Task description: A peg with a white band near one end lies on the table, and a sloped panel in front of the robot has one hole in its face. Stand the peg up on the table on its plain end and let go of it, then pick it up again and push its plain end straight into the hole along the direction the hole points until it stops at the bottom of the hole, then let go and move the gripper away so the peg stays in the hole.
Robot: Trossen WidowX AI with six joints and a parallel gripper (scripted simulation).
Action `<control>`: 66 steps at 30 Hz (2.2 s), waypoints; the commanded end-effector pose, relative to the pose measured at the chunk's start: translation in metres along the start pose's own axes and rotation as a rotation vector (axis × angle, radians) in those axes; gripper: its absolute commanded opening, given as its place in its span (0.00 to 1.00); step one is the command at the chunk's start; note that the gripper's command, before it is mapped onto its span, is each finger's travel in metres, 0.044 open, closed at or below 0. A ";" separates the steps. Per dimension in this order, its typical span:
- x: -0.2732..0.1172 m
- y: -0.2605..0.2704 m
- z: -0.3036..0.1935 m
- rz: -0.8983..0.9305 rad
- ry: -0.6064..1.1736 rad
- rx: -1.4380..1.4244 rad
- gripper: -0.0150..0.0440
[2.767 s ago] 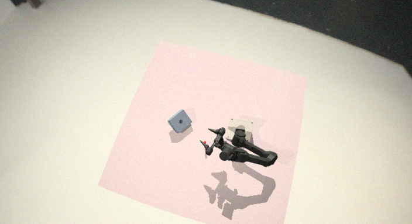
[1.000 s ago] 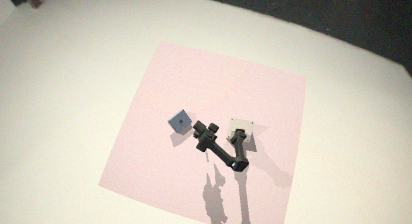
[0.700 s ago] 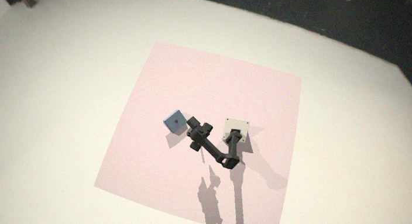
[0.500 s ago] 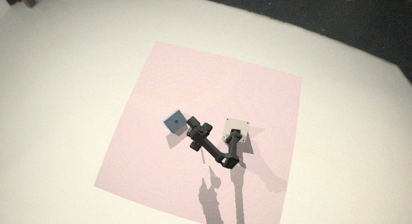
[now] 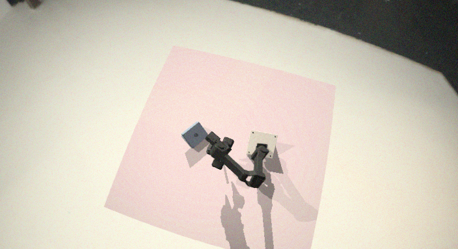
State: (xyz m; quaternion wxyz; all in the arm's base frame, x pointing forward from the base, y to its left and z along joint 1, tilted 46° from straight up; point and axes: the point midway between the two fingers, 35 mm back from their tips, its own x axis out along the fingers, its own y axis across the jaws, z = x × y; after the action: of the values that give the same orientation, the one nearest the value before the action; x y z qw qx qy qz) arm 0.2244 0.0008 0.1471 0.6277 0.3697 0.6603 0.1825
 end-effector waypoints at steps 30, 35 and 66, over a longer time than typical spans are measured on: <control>0.054 0.001 0.000 0.002 0.002 -0.005 1.00; 0.062 0.001 -0.001 0.004 0.002 -0.005 1.00; 0.054 0.001 0.000 -0.002 -0.001 -0.009 0.25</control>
State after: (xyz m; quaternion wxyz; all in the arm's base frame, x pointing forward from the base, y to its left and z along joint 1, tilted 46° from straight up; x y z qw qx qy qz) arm 0.2275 0.0437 0.1073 0.6277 0.3681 0.6605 0.1852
